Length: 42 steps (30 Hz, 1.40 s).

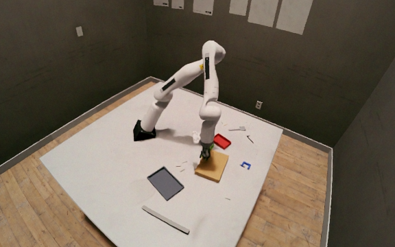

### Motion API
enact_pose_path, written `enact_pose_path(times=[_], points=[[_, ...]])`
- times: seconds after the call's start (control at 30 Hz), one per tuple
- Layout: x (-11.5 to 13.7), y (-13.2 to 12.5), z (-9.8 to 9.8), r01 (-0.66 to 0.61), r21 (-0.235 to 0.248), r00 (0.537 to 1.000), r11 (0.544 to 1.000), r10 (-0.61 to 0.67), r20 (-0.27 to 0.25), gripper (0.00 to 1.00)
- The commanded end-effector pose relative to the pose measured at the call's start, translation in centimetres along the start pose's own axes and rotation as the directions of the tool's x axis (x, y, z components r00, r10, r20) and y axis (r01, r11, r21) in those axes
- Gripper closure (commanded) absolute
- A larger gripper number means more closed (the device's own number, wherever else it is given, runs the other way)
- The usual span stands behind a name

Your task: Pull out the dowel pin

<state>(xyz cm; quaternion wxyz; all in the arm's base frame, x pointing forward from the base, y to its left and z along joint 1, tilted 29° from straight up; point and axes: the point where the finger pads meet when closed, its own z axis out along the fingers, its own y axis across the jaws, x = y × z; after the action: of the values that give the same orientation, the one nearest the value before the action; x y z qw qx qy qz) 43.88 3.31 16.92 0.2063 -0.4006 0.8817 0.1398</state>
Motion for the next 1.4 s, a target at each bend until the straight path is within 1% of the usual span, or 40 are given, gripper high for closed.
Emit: enact_pose_path(times=[0.0,0.87,1.37], points=[[-0.14,-0.08,-0.21,-0.022,0.004,1.000,1.000,0.022,0.004,0.90],[-0.14,-0.07,-0.22,-0.127,0.003,0.992,0.992,0.127,0.005,0.90],[-0.13,-0.07,-0.23,-0.202,0.003,0.979,0.979,0.202,0.005,0.90]])
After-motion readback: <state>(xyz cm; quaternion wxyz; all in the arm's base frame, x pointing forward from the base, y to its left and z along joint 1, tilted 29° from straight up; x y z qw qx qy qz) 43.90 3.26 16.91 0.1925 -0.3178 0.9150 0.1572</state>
